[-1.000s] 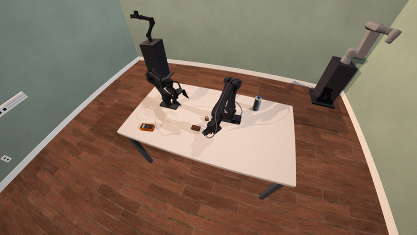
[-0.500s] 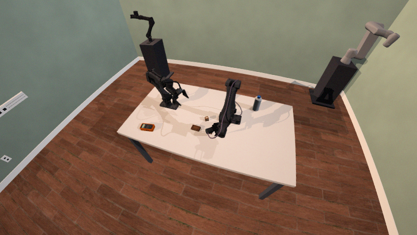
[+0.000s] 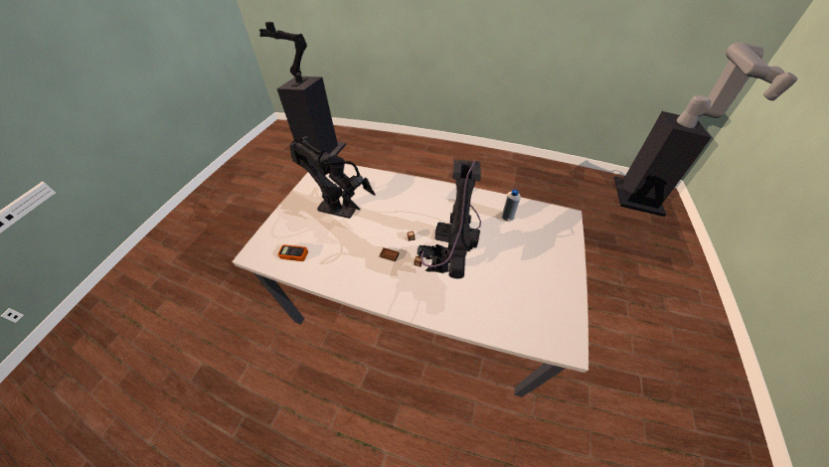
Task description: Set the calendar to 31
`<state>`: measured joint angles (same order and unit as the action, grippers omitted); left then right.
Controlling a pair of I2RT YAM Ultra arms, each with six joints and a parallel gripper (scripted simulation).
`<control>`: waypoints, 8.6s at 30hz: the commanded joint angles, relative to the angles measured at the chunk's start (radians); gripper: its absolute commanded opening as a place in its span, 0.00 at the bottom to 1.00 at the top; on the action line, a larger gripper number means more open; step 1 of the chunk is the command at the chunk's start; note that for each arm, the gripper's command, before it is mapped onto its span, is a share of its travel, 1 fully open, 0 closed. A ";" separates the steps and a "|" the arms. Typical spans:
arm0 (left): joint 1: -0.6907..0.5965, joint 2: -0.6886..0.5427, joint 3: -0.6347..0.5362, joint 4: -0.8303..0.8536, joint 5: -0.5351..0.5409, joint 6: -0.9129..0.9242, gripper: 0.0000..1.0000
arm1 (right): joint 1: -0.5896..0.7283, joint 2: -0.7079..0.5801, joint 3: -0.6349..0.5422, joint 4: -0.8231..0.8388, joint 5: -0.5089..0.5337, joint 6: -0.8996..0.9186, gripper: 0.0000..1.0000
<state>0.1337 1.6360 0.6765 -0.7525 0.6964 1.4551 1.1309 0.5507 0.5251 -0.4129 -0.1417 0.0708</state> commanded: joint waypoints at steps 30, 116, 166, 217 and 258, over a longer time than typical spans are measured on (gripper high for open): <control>0.083 0.143 -0.105 0.045 0.227 0.548 0.55 | -0.013 -0.026 0.009 0.017 0.003 0.007 1.00; -0.074 -0.060 -0.117 0.157 0.253 0.280 0.26 | -0.013 -0.026 0.009 0.017 0.003 0.007 1.00; -0.294 0.148 0.192 -0.038 -0.048 -1.068 0.26 | -0.013 -0.026 0.009 0.017 0.003 0.007 1.00; -0.435 0.384 0.415 -0.364 -0.283 -2.132 0.26 | -0.013 -0.026 0.009 0.017 0.003 0.007 1.00; -0.439 0.412 0.371 -0.312 -0.279 -2.133 0.26 | -0.013 -0.026 0.009 0.017 0.003 0.007 1.00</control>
<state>-0.2955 2.0441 1.0584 -1.0683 0.4229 -0.6674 1.1309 0.5507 0.5251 -0.4129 -0.1417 0.0708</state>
